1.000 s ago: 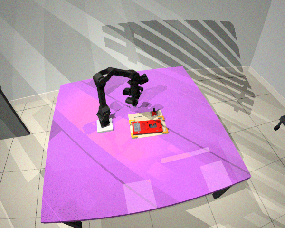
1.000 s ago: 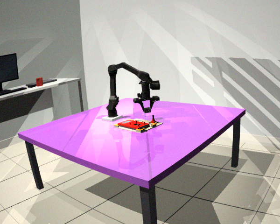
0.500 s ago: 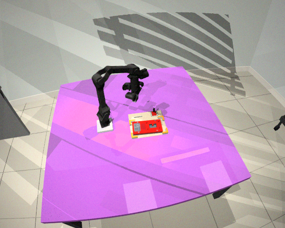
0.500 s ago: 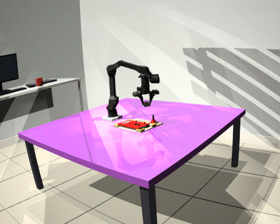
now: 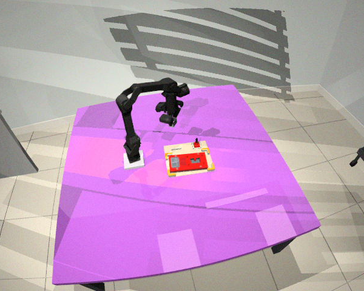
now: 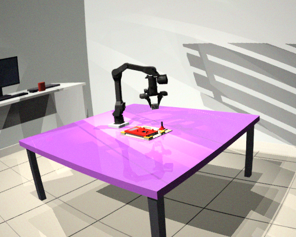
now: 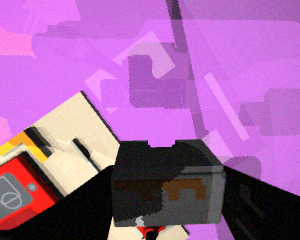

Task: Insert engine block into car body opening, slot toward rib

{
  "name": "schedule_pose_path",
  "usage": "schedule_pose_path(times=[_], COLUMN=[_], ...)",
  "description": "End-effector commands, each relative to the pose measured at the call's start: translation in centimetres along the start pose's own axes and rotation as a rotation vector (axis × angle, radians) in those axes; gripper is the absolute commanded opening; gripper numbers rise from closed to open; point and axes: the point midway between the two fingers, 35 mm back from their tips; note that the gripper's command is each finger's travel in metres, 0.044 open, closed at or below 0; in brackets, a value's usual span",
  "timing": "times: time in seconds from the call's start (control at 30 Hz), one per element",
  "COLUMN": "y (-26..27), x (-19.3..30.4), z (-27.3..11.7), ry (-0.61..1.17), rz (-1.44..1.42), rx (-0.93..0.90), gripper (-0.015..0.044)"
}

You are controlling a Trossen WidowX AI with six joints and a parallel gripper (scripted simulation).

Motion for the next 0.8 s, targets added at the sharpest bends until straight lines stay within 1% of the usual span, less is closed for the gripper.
schedule_pose_path(times=[0.0,0.33,0.47,0.77], y=[0.2,0.2,0.3,0.5], x=[-0.1,-0.4,-0.7,-1.7], z=[1.0,0.8,0.9,1.4], ry=[0.002,0.073,0.171,0.464], rz=[-0.003,-0.004,-0.005,-0.004], rx=[-0.002,0.004,0.009,0.035], gripper=[0.0000,0.0000,0.0000,0.0000])
Point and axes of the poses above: the point midway between the two fingers, 35 mm back from their tips, its own z axis out along the fingers, its own y axis across the jaws, x = y × z, and after that the axes turned 7 degrees about z, right-handed
